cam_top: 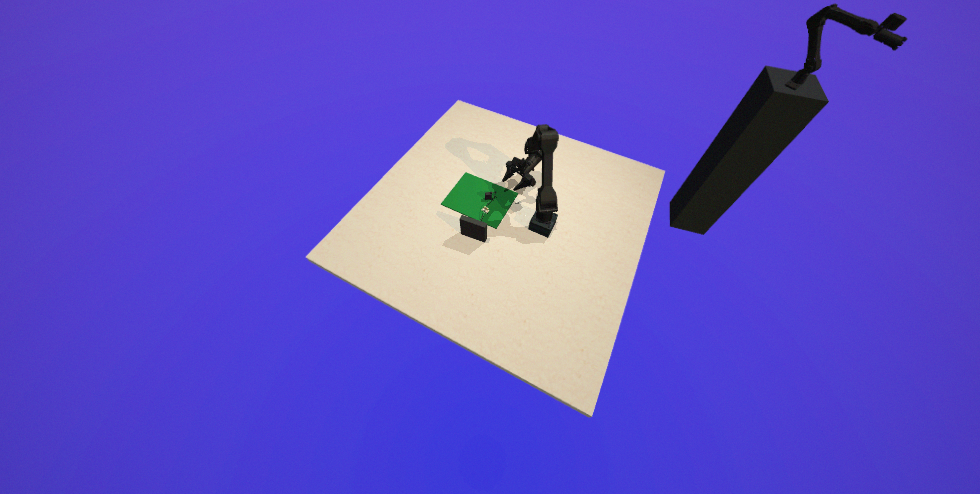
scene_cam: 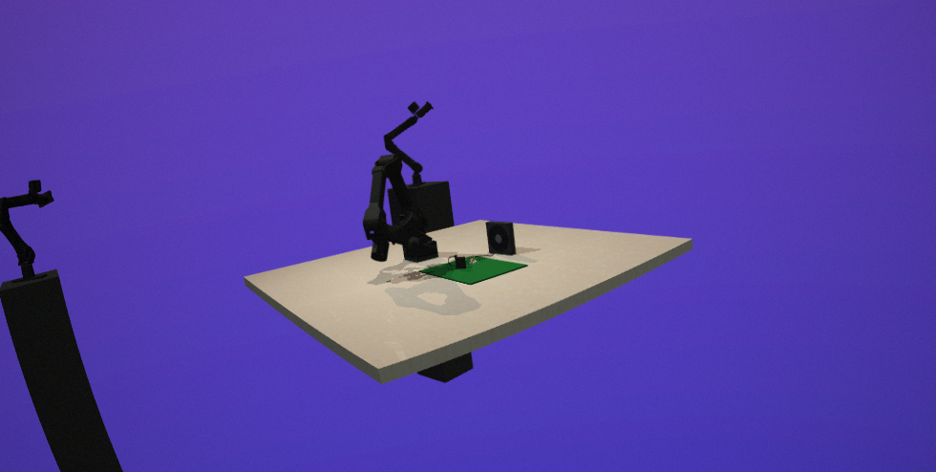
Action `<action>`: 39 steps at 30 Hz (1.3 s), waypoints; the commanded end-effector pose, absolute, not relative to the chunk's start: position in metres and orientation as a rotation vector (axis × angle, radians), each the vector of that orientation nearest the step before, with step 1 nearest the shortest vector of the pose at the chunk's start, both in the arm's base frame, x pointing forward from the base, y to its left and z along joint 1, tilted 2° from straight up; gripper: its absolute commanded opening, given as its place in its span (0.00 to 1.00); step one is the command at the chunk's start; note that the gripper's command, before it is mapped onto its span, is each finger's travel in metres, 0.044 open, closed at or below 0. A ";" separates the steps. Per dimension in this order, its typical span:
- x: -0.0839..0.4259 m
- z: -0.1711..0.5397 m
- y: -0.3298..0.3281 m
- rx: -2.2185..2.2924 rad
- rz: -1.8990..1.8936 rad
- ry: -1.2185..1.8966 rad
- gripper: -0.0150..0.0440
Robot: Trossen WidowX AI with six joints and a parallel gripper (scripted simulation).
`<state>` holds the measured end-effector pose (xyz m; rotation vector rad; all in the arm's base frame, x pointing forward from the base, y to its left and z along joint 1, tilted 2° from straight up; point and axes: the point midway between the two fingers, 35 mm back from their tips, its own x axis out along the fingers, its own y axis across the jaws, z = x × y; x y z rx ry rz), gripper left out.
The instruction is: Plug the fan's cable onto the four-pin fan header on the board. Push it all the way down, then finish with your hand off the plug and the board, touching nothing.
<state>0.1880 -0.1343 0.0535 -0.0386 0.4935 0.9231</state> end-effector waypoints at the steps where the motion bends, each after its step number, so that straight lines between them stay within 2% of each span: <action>1: 0.188 0.055 -0.130 -0.053 0.968 0.609 1.00; 20: 0.190 0.060 -0.123 -0.145 0.952 1.100 1.00; 39: 0.204 0.085 -0.134 -0.315 0.602 1.449 1.00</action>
